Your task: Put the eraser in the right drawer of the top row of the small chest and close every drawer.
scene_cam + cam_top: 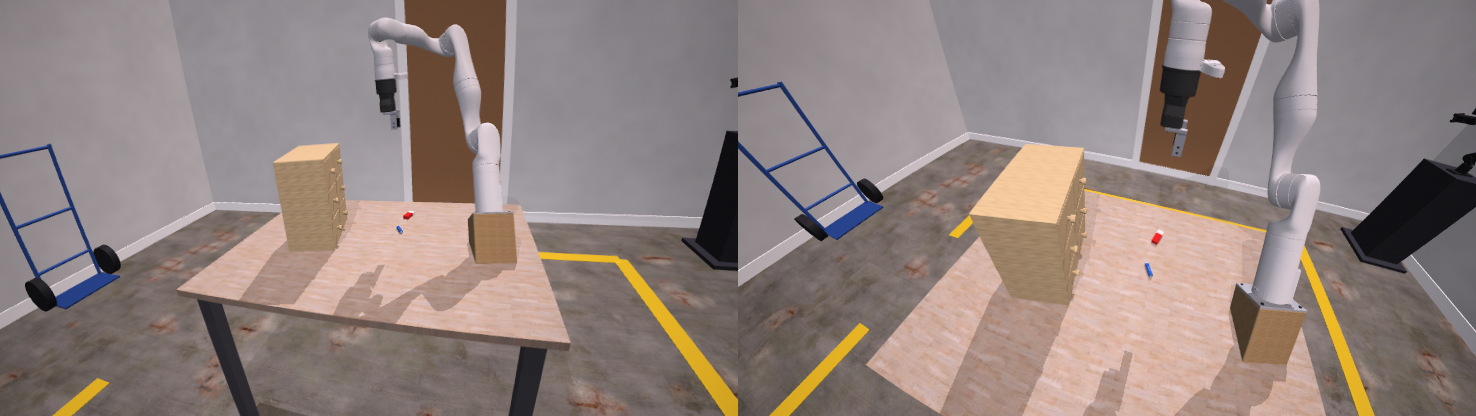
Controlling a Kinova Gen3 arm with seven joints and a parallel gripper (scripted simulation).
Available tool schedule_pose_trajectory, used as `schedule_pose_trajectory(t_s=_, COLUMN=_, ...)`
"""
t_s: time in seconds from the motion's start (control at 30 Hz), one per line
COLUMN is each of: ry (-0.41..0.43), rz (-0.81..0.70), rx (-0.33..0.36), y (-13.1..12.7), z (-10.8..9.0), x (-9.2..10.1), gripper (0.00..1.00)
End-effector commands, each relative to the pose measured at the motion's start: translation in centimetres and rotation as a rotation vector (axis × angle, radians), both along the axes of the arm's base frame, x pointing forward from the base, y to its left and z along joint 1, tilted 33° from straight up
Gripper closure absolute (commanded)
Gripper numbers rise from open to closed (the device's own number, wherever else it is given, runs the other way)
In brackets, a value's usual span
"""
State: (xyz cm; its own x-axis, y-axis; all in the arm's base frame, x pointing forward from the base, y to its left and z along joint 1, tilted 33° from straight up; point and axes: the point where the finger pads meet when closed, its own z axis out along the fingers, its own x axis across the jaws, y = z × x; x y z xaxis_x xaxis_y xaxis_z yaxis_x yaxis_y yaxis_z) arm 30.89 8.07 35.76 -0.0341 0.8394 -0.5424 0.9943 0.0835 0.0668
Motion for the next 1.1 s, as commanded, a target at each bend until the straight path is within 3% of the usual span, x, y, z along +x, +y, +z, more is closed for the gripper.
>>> schedule_pose_trajectory(t_s=0.0, ry=-0.014, rz=0.019, rx=0.009, y=0.20, z=0.61, x=-0.52, gripper=0.00)
schedule_pose_trajectory(t_s=0.97, ry=-0.014, rz=0.021, rx=0.009, y=0.21, z=0.60, x=-0.54, gripper=0.00)
schedule_pose_trajectory(t_s=1.07, ry=0.004, rz=0.050, rx=0.005, y=0.38, z=0.43, x=0.28, gripper=0.00)
